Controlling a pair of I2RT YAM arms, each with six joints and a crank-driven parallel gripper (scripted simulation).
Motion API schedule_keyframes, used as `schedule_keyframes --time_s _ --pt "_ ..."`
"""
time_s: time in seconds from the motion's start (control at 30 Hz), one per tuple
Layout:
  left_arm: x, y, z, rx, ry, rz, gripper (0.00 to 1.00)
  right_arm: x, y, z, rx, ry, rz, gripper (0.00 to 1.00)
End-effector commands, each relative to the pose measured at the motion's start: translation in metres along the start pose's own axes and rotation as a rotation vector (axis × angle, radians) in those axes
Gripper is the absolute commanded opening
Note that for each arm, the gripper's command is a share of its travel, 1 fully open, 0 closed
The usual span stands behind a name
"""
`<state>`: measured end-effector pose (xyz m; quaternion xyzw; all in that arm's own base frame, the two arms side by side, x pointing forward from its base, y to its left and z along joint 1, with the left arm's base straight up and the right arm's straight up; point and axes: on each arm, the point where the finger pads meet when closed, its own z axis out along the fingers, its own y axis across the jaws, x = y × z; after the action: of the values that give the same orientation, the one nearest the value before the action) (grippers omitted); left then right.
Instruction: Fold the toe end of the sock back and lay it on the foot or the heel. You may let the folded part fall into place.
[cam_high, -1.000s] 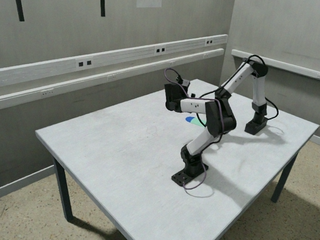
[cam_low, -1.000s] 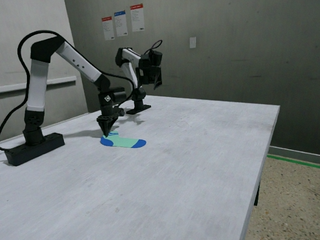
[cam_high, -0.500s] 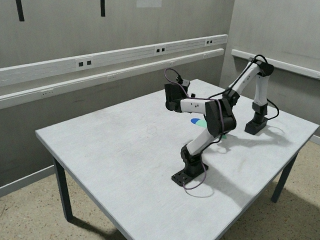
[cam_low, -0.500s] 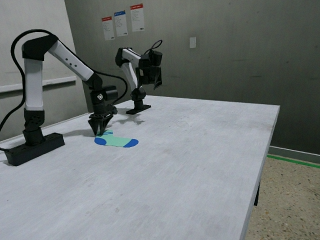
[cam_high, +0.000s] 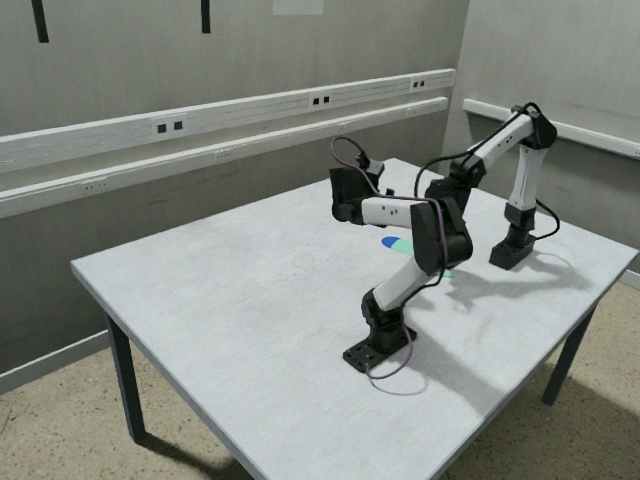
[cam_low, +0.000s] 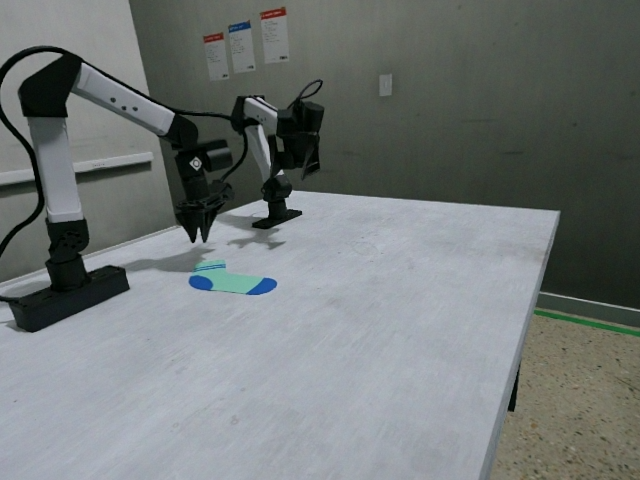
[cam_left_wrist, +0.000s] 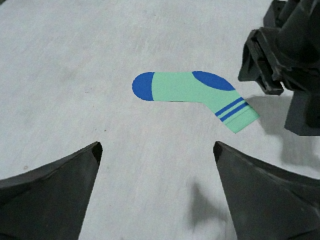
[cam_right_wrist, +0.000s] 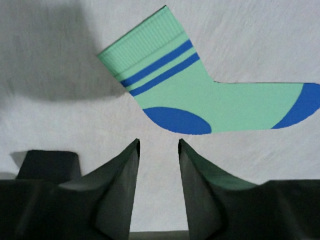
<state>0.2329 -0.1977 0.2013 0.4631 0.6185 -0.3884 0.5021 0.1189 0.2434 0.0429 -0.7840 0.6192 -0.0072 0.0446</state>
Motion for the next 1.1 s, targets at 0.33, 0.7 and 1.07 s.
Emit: schedule_keyframes --time_s 0.33,0.7,1.07 --pt "-0.015 -0.003 -0.002 0.018 -0.024 0.052 1.0 0.027 -0.089 0.027 -0.112 0.026 0.018 0.34" --pt "-0.016 -0.003 -0.002 0.018 -0.024 0.052 1.0 0.051 -0.164 0.06 -0.179 0.047 0.113 0.34" --pt "-0.016 -0.003 -0.002 0.018 -0.024 0.052 1.0 0.059 -0.204 0.078 -0.183 0.041 0.151 0.34"
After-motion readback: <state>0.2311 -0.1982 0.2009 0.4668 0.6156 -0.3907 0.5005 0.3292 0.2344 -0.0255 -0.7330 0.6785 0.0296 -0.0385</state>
